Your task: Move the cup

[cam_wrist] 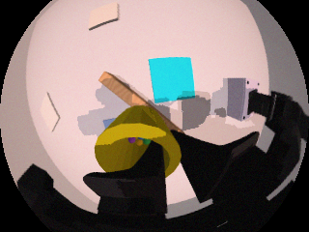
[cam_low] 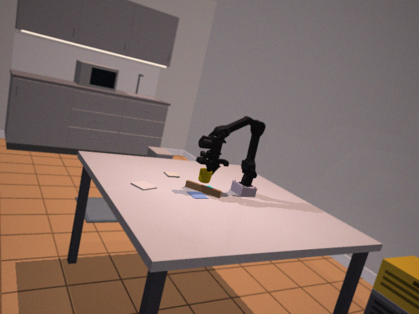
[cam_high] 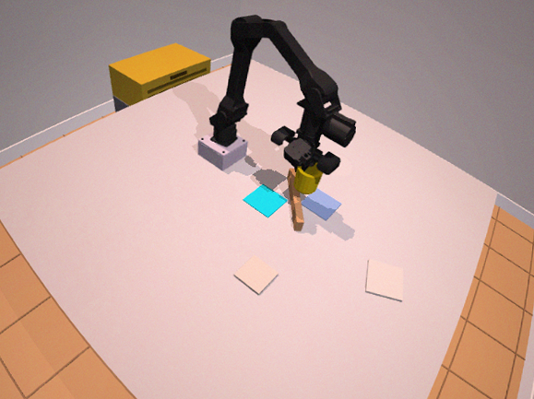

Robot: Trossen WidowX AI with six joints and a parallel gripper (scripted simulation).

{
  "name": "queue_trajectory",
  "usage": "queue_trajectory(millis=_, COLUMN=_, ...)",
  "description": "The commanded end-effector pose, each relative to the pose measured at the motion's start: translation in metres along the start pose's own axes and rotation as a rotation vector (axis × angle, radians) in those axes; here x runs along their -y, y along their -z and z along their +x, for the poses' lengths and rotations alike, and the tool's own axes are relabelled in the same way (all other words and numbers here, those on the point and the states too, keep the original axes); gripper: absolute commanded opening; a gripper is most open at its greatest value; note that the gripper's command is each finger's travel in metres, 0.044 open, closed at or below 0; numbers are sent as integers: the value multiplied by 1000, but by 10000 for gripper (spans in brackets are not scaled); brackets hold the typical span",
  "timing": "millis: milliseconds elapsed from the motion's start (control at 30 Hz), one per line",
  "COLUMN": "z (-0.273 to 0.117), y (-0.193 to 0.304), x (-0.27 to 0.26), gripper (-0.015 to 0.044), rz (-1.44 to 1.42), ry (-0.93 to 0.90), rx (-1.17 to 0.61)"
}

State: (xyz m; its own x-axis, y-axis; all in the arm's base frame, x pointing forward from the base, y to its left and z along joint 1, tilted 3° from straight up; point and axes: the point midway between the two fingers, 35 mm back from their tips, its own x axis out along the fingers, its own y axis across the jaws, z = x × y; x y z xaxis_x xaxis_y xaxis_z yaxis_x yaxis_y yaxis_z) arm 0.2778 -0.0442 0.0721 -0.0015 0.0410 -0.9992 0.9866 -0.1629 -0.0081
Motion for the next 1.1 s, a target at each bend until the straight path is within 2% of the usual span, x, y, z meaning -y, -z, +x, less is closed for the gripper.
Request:
queue_trajectory(millis=0, z=0, y=-7, x=9, gripper=0, rz=-3, ry=-1, rx=1)
queue_trajectory(millis=1067, z=-2, y=-56, x=65, gripper=0, rz=-2, ry=3, rx=5)
